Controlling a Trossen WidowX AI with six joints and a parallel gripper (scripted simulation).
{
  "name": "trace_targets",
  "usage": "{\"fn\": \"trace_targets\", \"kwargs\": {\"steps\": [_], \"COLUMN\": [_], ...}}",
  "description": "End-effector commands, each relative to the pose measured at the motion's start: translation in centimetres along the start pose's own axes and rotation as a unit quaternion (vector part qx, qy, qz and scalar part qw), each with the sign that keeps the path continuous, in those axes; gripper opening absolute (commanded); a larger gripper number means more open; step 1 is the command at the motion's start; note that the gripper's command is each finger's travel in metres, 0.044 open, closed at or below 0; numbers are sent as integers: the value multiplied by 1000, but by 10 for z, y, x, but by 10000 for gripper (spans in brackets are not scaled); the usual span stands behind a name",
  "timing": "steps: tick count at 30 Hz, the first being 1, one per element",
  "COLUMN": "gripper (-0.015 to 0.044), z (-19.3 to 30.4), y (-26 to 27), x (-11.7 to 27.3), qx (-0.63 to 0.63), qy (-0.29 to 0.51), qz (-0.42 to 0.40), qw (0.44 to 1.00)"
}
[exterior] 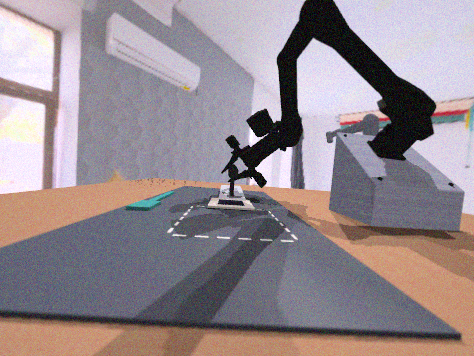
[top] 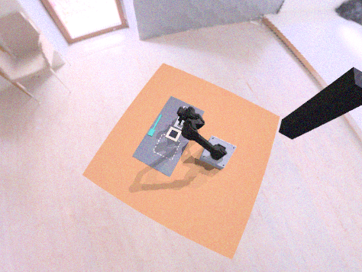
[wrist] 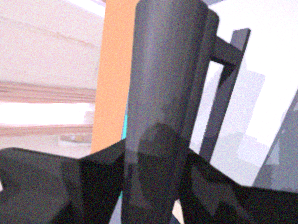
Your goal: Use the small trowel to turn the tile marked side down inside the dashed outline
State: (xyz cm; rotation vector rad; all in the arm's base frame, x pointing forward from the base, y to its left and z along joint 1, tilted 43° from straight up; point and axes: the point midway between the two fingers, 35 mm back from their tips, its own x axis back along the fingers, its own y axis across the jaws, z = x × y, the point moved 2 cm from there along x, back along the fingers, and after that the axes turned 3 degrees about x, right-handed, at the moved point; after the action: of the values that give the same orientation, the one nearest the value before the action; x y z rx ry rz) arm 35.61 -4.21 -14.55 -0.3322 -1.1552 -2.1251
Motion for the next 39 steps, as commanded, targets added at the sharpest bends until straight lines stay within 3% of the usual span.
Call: {"fn": "trace_targets", "kwargs": {"steps": [1,39], "gripper": [0,0], "z": [-2,48], "y": [1,6], "x": [-5,-3], "qx": [4,2], "qy": [-4,-3], "qz": [-9,-9], "qw": [1000,1000]}}
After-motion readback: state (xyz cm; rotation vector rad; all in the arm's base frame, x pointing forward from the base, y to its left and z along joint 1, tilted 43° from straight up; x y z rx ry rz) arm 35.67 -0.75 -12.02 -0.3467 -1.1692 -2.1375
